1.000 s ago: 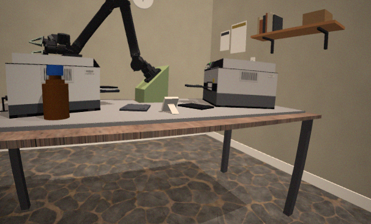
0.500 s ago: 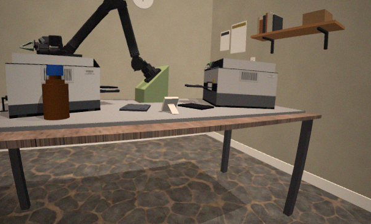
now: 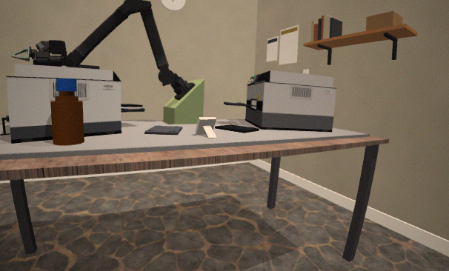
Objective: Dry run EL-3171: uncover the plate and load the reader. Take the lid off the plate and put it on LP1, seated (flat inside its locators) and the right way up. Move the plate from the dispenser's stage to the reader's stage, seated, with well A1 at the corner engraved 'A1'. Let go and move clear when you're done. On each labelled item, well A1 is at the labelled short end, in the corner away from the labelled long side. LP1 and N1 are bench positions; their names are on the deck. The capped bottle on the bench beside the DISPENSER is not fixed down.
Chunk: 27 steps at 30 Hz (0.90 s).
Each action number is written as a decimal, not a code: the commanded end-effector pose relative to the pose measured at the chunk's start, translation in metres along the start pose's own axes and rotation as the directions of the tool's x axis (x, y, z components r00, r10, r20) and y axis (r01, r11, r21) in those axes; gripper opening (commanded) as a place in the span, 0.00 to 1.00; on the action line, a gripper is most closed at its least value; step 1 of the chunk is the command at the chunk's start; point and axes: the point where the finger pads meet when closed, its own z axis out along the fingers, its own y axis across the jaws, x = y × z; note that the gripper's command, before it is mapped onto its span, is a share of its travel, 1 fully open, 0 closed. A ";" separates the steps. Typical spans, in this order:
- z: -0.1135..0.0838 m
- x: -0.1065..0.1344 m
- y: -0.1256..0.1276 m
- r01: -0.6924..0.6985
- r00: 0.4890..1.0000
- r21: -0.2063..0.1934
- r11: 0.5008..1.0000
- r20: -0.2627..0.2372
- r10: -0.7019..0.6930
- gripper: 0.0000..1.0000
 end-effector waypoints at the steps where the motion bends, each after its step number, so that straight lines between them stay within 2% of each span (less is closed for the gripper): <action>1: 0.019 -0.001 0.010 0.036 0.999 -0.018 0.999 0.007 -0.036 1.00; 2: 0.019 -0.001 0.010 0.036 0.999 -0.018 0.999 0.007 -0.036 1.00; 4: 0.022 -0.008 0.019 0.089 0.996 -0.022 0.996 -0.030 -0.089 1.00; 8: 0.038 -0.012 0.039 0.082 0.997 -0.040 0.996 0.013 -0.081 1.00; 10: 0.045 -0.003 0.043 0.134 0.990 -0.045 0.990 -0.047 -0.136 1.00; 13: 0.051 0.011 0.042 0.121 0.992 -0.028 0.992 -0.044 -0.122 1.00; 17: 0.057 0.034 0.038 0.105 0.992 -0.019 0.994 -0.064 -0.106 1.00; 20: 0.054 0.027 0.036 0.103 0.993 -0.017 0.995 -0.058 -0.104 1.00; 24: 0.064 0.020 0.059 0.220 0.966 -0.053 0.974 -0.127 -0.225 1.00; 27: 0.074 0.017 0.080 0.208 0.973 -0.060 0.976 -0.088 -0.213 1.00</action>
